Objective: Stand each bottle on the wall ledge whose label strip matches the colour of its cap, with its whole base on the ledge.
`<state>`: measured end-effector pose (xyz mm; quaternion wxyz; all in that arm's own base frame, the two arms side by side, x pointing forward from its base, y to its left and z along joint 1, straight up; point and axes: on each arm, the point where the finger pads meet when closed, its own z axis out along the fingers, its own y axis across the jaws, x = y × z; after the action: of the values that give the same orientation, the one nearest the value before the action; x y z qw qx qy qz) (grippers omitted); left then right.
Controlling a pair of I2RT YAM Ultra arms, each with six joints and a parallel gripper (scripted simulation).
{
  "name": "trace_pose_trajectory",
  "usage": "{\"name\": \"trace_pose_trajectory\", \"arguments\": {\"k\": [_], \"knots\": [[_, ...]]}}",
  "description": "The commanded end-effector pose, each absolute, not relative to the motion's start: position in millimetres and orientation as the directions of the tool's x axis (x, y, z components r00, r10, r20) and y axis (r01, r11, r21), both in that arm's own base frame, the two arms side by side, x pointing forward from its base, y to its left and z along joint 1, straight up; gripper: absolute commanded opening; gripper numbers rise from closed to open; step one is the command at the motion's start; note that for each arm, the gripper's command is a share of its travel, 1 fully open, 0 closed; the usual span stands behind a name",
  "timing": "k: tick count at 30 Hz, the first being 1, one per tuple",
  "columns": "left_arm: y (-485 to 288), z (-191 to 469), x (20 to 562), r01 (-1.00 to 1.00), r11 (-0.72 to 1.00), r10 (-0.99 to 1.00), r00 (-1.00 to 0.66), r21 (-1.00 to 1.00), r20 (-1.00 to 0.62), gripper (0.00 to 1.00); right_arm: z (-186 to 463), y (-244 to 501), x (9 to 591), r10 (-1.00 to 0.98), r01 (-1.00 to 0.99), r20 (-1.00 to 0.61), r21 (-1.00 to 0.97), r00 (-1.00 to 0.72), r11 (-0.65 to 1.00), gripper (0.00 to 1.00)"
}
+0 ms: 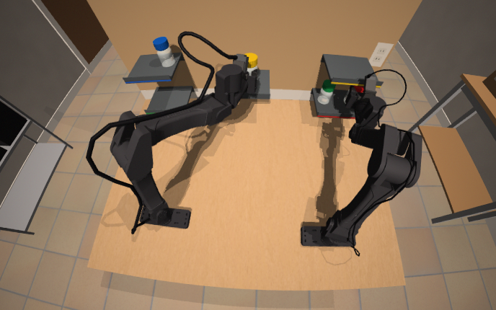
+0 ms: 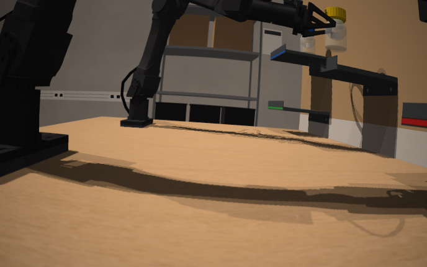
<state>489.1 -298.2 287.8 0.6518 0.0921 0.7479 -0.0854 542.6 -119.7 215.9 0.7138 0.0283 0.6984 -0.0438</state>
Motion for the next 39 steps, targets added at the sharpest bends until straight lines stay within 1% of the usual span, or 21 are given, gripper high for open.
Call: {"name": "trace_pose_trajectory", "arguments": {"k": [1,4,5,6,10,12,13,16,18,19,20,22,24,26,30,31,32,39], "knots": [[-297,335,495,0.249,0.967,-0.049,-0.035,-0.056,-0.998,0.49,237,-120,545,-0.048,0.102,-0.993,-0.037,0.107,0.994,0.50],[-297,331,495,0.250,0.967,-0.047,-0.034,-0.054,-0.998,0.49,221,-120,546,-0.037,0.102,-0.997,-0.030,0.067,0.994,0.50],[-298,331,495,0.250,0.967,-0.048,-0.032,-0.055,-0.998,0.49,225,-120,546,-0.042,0.102,-0.995,-0.033,0.086,0.994,0.50],[-298,329,496,0.252,0.966,-0.051,-0.025,-0.055,-0.998,0.49,216,-120,547,-0.036,0.101,-0.997,-0.029,0.062,0.994,0.50],[-299,323,497,0.255,0.965,-0.061,-0.007,-0.060,-0.998,0.49,207,-120,545,-0.036,0.100,-0.997,-0.030,0.067,0.995,0.50],[-298,301,497,0.251,0.967,-0.034,-0.042,-0.043,-0.999,0.49,199,-121,545,-0.032,0.099,-0.998,-0.027,0.053,0.995,0.50],[-298,296,497,0.249,0.968,-0.027,-0.052,-0.039,-0.998,0.49,200,-121,545,-0.038,0.099,-0.997,-0.030,0.073,0.995,0.50],[-298,292,497,0.248,0.968,-0.022,-0.060,-0.036,-0.998,0.49,190,-123,546,-0.034,0.100,-0.998,-0.028,0.062,0.995,0.50],[-298,292,497,0.248,0.968,-0.022,-0.060,-0.036,-0.998,0.49,190,-123,546,-0.034,0.100,-0.998,-0.028,0.062,0.995,0.50],[-297,307,497,0.251,0.967,-0.048,-0.024,-0.052,-0.999,0.49,193,-123,546,-0.034,0.101,-0.998,-0.028,0.061,0.994,0.50],[-298,307,497,0.252,0.966,-0.054,-0.013,-0.056,-0.998,0.49,193,-123,546,-0.034,0.102,-0.997,-0.028,0.062,0.994,0.50],[-298,289,498,0.252,0.966,-0.048,-0.018,-0.051,-0.999,0.49,193,-123,546,-0.034,0.103,-0.998,-0.028,0.060,0.994,0.50],[-298,274,498,0.248,0.968,-0.022,-0.056,-0.035,-0.998,0.49,193,-123,546,-0.034,0.103,-0.998,-0.028,0.060,0.994,0.50],[-298,283,499,0.249,0.967,-0.039,-0.032,-0.046,-0.999,0.49,193,-123,546,-0.034,0.103,-0.998,-0.028,0.060,0.994,0.50],[-298,268,499,0.249,0.968,-0.026,-0.048,-0.037,-0.999,0.49,193,-123,546,-0.034,0.103,-0.998,-0.028,0.060,0.994,0.50],[-298,277,499,0.250,0.967,-0.037,-0.035,-0.044,-0.999,0.49,193,-123,546,-0.034,0.103,-0.998,-0.028,0.060,0.994,0.61],[-298,277,499,0.250,0.967,-0.037,-0.035,-0.045,-0.999,0.49,193,-123,546,-0.034,0.103,-0.998,-0.028,0.060,0.994,0.70],[-298,276,499,0.249,0.968,-0.035,-0.038,-0.044,-0.999,0.49,199,-124,537,-0.035,0.117,-0.996,-0.026,0.076,0.993,0.70]]}}
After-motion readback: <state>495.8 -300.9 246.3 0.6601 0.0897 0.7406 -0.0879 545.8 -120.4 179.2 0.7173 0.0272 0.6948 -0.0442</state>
